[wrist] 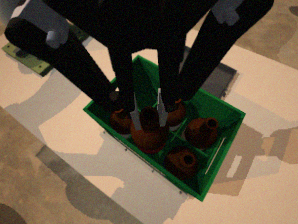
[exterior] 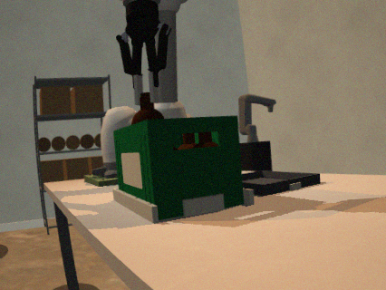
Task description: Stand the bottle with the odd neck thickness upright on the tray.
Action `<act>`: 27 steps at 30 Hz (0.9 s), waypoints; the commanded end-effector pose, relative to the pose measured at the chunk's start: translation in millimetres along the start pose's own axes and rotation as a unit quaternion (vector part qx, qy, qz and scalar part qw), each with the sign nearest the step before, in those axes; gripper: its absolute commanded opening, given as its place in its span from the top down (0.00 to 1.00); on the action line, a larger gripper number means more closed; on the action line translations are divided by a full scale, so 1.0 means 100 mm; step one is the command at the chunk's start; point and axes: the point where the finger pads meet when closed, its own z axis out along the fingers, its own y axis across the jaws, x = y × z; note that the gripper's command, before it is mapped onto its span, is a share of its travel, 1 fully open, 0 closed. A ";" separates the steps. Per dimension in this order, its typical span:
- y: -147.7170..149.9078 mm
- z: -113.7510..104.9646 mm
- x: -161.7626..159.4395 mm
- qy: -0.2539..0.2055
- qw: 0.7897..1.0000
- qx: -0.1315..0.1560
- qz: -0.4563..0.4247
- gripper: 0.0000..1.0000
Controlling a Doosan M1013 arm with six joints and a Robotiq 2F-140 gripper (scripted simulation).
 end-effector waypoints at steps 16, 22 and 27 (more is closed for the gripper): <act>0.00 -0.13 0.00 0.000 1.000 0.000 0.000 1.00; 0.00 -0.20 0.00 0.000 1.000 0.000 0.000 1.00; 0.00 -0.26 0.00 0.000 1.000 0.000 0.000 1.00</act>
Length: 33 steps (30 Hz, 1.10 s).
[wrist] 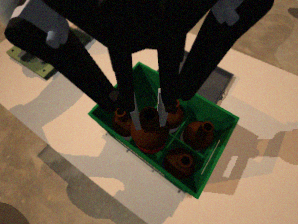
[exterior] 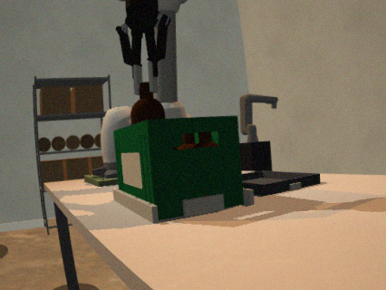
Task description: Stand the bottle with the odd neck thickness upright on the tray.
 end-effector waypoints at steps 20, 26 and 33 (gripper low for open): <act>0.00 -0.16 0.00 0.000 1.000 0.000 0.000 1.00; 0.00 -0.16 0.00 0.000 1.000 0.000 0.000 1.00; 0.00 -0.16 0.00 0.000 1.000 0.000 0.000 1.00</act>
